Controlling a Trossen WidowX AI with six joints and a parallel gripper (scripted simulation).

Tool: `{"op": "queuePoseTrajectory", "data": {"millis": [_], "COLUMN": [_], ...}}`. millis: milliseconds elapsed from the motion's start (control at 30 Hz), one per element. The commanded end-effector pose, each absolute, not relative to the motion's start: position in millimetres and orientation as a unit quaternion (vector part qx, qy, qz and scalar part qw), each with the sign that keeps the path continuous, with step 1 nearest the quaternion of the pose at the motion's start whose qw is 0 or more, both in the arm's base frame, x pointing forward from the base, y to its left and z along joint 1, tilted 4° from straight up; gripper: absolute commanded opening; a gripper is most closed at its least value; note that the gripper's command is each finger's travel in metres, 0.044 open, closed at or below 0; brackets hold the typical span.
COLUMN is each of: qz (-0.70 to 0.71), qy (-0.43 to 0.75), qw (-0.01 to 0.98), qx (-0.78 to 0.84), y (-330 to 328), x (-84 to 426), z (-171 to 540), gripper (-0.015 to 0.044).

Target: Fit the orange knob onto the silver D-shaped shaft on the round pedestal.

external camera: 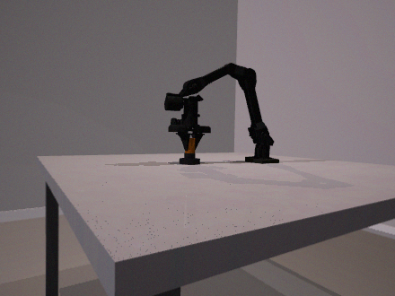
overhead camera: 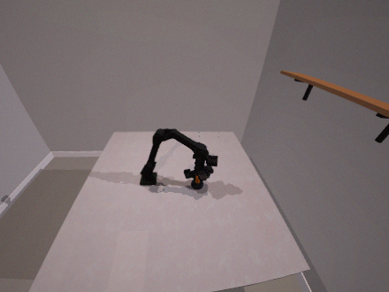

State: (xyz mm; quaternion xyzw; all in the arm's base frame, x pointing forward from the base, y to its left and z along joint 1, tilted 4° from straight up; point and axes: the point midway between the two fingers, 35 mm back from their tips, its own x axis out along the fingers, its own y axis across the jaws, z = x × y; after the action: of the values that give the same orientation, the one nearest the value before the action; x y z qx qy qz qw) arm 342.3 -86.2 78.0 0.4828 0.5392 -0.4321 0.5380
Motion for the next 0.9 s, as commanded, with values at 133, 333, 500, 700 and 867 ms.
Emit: {"op": "queuePoseTrajectory", "data": {"millis": [133,333,500,700,867], "qz": [-0.432,-0.432,-0.432,-0.432,-0.432], "qy": [0.539,0.539,0.539,0.539,0.538], "qw": [0.538,0.538,0.538,0.538,0.539], "qx": [0.483,0.483,0.483,0.483,0.483], "y": [-86,-86,-86,-87,-91], "x": [342,342,342,343,344], "z": [78,78,78,81,140], "gripper": [0.0236,0.0394,0.044,0.044,0.044]}}
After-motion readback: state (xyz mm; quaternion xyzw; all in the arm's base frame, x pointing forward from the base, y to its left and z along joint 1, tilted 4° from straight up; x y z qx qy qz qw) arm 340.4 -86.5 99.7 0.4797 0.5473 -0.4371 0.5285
